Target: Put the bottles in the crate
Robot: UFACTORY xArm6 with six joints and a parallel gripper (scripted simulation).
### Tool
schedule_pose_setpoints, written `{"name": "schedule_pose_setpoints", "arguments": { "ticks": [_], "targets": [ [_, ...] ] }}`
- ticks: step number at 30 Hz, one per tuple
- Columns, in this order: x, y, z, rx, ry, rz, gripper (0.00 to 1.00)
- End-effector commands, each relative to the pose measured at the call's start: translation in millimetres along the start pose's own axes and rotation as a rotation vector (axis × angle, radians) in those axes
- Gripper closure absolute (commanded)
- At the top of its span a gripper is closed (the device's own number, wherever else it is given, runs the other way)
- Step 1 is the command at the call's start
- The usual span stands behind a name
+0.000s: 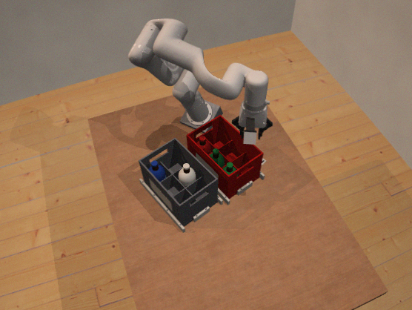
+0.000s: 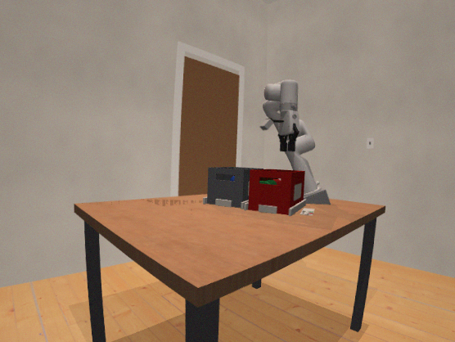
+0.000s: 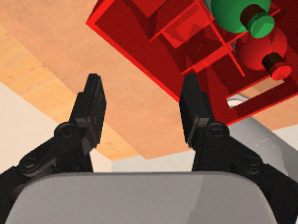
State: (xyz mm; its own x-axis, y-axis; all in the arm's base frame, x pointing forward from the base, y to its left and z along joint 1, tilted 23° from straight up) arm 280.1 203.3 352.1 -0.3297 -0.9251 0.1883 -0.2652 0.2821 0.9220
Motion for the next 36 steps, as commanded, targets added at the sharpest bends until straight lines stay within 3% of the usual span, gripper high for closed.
{"name": "schedule_pose_setpoints", "arguments": {
  "ticks": [1, 36],
  "targets": [
    [-17, 9, 12, 0.002, -0.001, -0.002, 0.35],
    [-130, 64, 104, 0.001, -0.001, -0.002, 0.35]
  ]
}}
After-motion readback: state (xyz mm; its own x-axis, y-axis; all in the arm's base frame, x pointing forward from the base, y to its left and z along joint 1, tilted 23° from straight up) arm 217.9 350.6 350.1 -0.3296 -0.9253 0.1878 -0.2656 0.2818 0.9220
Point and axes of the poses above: the point where the finger pads meet when closed, its own y axis back along the fingers, its own x axis across the jaws, z = x × y, the point moved 8 cm from there along y, back along the fingers, and after that the axes turned 4 degrees about y, right-handed, at the moved point
